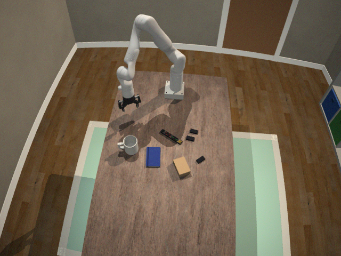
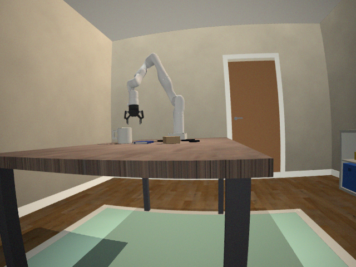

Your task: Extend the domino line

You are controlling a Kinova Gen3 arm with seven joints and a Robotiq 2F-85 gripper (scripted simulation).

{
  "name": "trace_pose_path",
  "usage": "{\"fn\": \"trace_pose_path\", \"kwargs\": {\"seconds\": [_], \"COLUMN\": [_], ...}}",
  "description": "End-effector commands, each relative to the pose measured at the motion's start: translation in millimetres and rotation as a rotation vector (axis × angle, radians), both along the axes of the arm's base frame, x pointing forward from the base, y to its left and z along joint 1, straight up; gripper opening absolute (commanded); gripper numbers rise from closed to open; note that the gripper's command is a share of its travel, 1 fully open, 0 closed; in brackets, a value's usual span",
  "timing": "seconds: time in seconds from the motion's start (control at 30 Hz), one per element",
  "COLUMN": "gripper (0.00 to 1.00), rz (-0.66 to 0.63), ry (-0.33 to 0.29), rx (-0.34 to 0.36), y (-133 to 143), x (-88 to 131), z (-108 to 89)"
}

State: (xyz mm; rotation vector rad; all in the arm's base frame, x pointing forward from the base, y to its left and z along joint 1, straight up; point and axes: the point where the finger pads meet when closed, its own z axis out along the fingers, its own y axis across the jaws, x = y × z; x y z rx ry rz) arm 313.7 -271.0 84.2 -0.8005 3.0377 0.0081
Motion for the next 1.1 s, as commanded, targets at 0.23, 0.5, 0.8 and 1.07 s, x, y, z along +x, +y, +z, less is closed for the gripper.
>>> {"fn": "trace_pose_path", "kwargs": {"seconds": [0.23,0.5,0.8,1.07], "gripper": [1.0,1.0,1.0,1.0], "rz": [0.0,0.0,0.118,0.543], "ry": [-0.001,-0.001,0.004,0.02], "rx": [-0.001,-0.001,0.005,0.022], "y": [-0.3,-0.3,19.8,100.1], "x": [0.4,0.4,12.0,47.0], "z": [0.6,0.6,-0.6,-3.6]}}
